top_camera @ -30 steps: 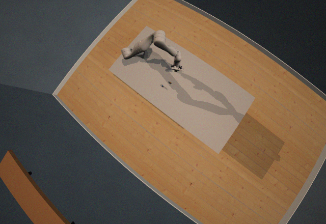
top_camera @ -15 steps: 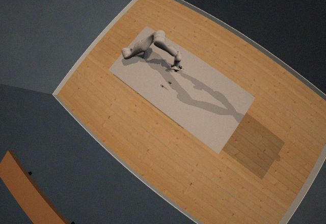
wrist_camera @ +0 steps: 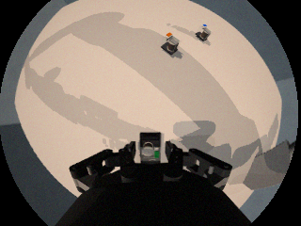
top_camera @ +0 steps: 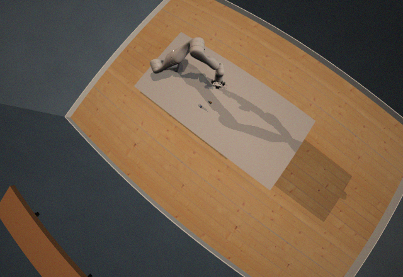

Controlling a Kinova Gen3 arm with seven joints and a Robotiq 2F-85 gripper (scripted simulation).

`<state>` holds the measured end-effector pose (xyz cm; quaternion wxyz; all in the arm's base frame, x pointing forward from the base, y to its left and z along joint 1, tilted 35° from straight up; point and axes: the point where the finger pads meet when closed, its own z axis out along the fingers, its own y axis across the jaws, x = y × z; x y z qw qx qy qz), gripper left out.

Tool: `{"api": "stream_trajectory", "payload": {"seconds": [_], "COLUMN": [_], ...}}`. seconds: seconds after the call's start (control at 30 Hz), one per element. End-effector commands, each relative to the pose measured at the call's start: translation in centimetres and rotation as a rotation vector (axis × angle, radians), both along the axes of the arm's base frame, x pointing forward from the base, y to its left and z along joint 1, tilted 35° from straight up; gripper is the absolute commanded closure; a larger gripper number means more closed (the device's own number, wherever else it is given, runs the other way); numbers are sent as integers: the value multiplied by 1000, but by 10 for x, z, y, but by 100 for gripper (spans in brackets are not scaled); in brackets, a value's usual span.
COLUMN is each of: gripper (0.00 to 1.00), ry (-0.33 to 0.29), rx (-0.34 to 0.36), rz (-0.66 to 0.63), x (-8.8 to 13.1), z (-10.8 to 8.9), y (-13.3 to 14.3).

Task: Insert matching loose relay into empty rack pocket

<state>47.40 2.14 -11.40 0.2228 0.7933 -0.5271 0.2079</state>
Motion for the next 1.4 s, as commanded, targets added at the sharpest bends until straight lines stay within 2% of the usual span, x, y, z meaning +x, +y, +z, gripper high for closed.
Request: {"api": "stream_trajectory", "payload": {"seconds": [0.0, 0.87, 1.1, 1.37], "gripper": [47, 47, 47, 47], "ry": [-1, -1, -1, -1], "rx": [1, 1, 1, 1], "rz": [1, 1, 1, 1], "x": [1, 0, -1, -3], "z": [1, 2, 11, 31], "y": [1, 2, 8, 22]}}
